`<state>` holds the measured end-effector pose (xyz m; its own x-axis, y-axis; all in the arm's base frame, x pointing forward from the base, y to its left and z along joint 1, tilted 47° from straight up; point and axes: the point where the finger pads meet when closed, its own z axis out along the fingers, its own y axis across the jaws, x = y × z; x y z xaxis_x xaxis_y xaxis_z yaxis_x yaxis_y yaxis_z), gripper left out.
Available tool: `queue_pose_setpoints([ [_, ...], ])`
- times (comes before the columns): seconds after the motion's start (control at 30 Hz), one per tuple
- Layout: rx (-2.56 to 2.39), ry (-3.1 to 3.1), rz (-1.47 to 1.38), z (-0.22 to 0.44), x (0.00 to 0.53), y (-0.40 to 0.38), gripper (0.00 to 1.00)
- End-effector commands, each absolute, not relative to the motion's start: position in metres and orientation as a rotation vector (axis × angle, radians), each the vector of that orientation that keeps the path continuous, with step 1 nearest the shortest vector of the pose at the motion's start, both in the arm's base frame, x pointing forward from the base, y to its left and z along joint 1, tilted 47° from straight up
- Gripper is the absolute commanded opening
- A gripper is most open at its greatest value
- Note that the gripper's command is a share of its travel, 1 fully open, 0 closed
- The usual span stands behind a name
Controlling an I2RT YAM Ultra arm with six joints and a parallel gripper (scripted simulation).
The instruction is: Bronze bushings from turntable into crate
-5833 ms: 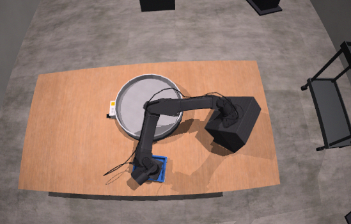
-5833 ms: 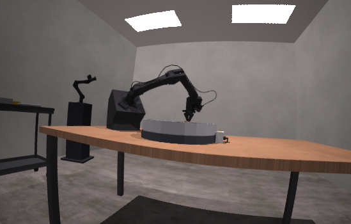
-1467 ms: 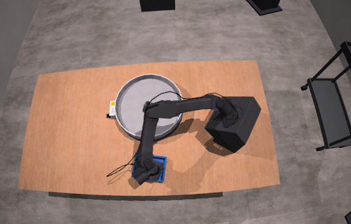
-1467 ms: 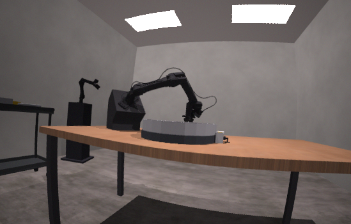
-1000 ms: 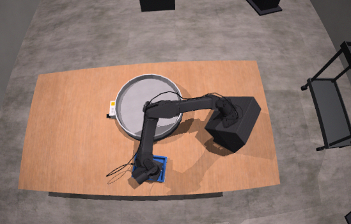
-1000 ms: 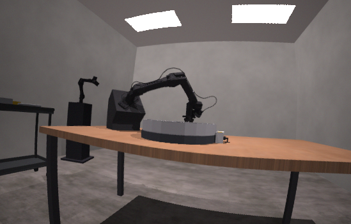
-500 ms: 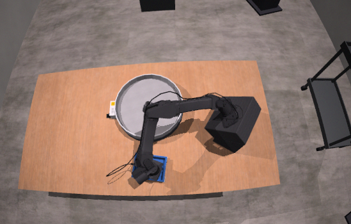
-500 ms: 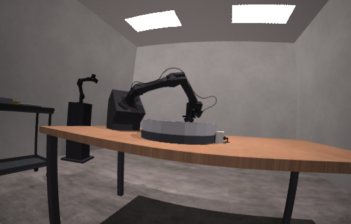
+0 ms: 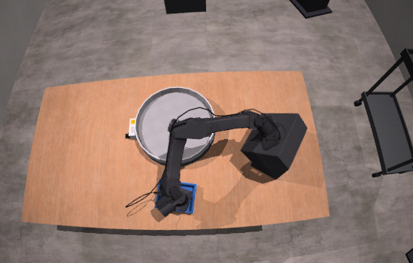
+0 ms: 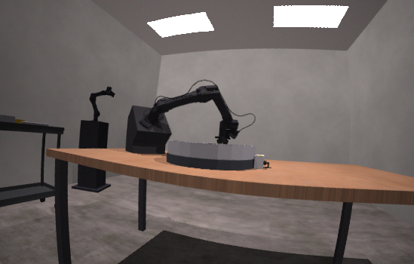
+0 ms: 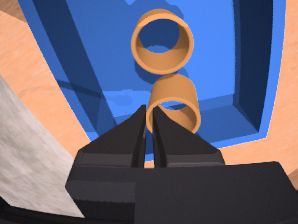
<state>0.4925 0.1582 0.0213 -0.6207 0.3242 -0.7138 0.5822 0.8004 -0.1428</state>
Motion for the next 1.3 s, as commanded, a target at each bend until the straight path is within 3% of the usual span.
queue_pose_setpoints([
  [0.0,0.631,2.275,-0.441,0.029,0.488,0.171,0.0],
  [1.27,0.646,2.251,-0.413,0.039,0.496,0.173,0.0],
])
